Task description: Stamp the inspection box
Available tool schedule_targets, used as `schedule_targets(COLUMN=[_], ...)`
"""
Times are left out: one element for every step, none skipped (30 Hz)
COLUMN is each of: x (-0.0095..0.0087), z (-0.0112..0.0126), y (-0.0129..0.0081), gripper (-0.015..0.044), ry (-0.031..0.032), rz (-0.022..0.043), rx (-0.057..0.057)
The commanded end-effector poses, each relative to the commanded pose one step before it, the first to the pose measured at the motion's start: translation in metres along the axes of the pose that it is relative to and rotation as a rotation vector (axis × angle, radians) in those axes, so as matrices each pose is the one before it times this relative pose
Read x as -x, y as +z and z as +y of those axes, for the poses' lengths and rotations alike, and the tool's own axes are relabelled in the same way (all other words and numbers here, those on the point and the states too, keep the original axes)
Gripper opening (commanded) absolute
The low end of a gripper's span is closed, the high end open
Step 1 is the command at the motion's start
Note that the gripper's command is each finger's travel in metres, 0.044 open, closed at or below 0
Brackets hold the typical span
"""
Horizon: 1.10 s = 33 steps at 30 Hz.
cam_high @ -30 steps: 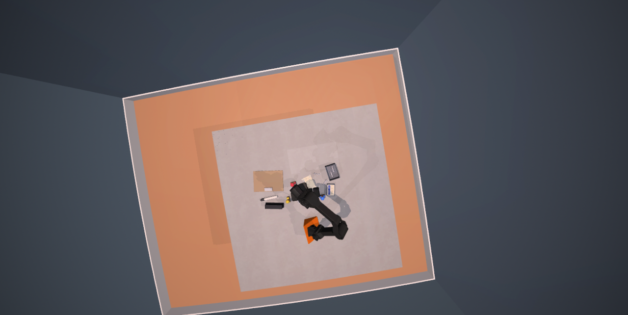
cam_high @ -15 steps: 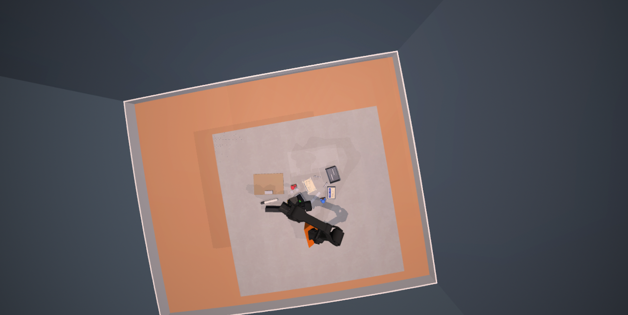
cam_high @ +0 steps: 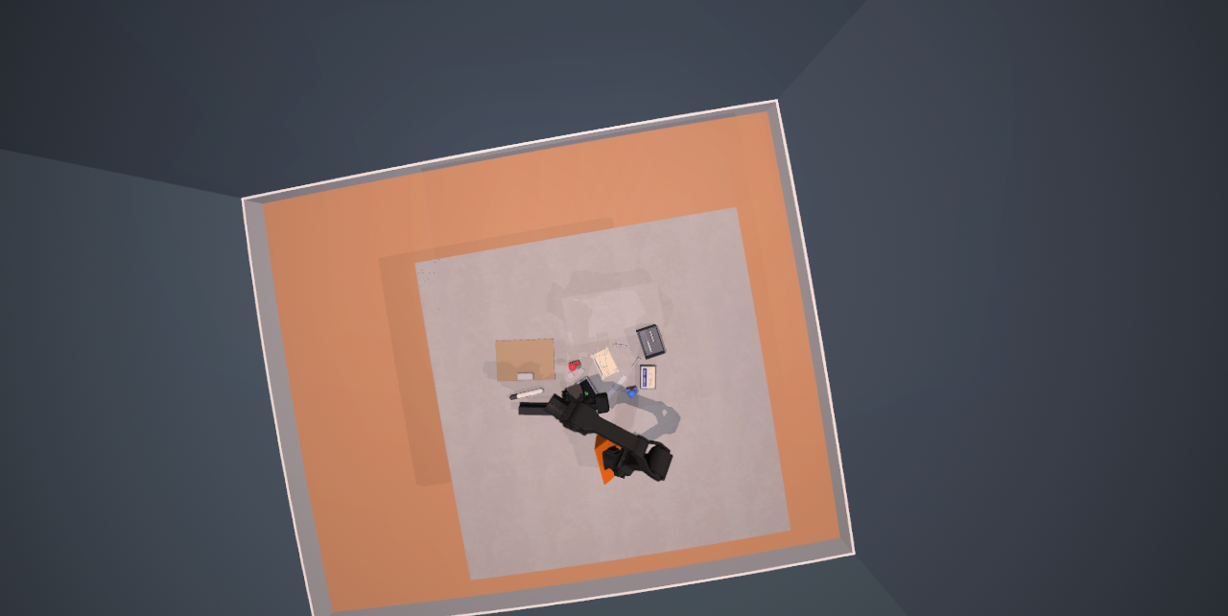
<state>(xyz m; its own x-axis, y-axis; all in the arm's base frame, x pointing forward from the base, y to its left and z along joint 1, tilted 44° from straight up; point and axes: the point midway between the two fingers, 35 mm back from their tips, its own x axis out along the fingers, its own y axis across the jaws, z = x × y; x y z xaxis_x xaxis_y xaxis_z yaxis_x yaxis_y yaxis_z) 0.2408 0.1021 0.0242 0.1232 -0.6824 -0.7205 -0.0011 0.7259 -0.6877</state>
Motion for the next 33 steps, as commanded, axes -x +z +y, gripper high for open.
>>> schedule_targets(x=[-0.00465,-0.00066,-0.00066,-0.00066,-0.00066,-0.00067,-0.00067,-0.00067,-0.00067,-0.00067,-0.00067,-0.00067,-0.00067,-0.00067,-0.00067,-0.00067,-0.00067,-0.00067,-0.00067,-0.00067,-0.00067,-0.00067,-0.00066,-0.00066,-0.00066,-0.00066,-0.00066,-0.00066,-0.00066,-0.00066,-0.00066,-0.00066,-0.00066], z=[-0.00044,0.00004,0.00004,0.00004,0.00004,0.00004,0.00003,0.00003,0.00003,0.00003,0.00003,0.00003,0.00003,0.00003,0.00003,0.00002,0.00002,0.00002,0.00002,0.00002,0.00002,0.00002,0.00002,0.00001,0.00001,0.00001,0.00001,0.00001,0.00001,0.00001,0.00001,0.00001,0.00000], y=[-0.00146,0.00004,0.00004,0.00004,0.00004,0.00004,0.00004,0.00003,0.00003,0.00003,0.00003,0.00003,0.00003,0.00003,0.00002,0.00002,0.00002,0.00002,0.00002,0.00002,0.00001,0.00001,0.00001,0.00001,0.00001,0.00001,0.00001,0.00000,0.00000,0.00000,0.00000,0.00000,0.00000], gripper=[0.0000,0.0000,0.0000,0.0000,0.0000,0.0000,0.0000,0.0000,0.0000,0.0000,0.0000,0.0000,0.0000,0.0000,0.0000,0.0000,0.0000,0.0000,0.0000,0.0000,0.0000,0.0000,0.0000,0.0000,0.0000,0.0000,0.0000,0.0000,0.0000,0.0000,0.0000,0.0000,0.0000], ry=[-0.00603,0.00003,0.00003,0.00003,0.00003,0.00002,0.00002,0.00002,0.00002,0.00002,0.00002,0.00001,0.00001,0.00001,0.00001,0.00001,0.00000,0.00000,0.00000,0.00000,0.00000,-0.00001,-0.00001,-0.00001,-0.00001,-0.00001,-0.00001,-0.00002,-0.00002,-0.00002,-0.00002,-0.00002,-0.00003], rz=[0.00259,-0.00004,-0.00004,-0.00004,-0.00004,-0.00004,-0.00004,-0.00004,-0.00004,-0.00004,-0.00004,-0.00004,-0.00004,-0.00004,-0.00004,-0.00004,-0.00004,-0.00004,-0.00004,-0.00004,-0.00004,-0.00004,-0.00004,-0.00004,-0.00004,-0.00004,-0.00004,-0.00004,-0.00004,-0.00004,-0.00003,-0.00003,-0.00003], rx=[0.0071,-0.0001,-0.0001,-0.0001,-0.0001,-0.0001,-0.0001,-0.0001,-0.0001,-0.0001,-0.0001,-0.0001,-0.0001,-0.0001,-0.0001,-0.0001,-0.0001,-0.0001,-0.0001,-0.0001,-0.0001,-0.0001,-0.0001,-0.0001,-0.0001,-0.0001,-0.0001,-0.0001,-0.0001,-0.0001,-0.0001,-0.0001,-0.0001])
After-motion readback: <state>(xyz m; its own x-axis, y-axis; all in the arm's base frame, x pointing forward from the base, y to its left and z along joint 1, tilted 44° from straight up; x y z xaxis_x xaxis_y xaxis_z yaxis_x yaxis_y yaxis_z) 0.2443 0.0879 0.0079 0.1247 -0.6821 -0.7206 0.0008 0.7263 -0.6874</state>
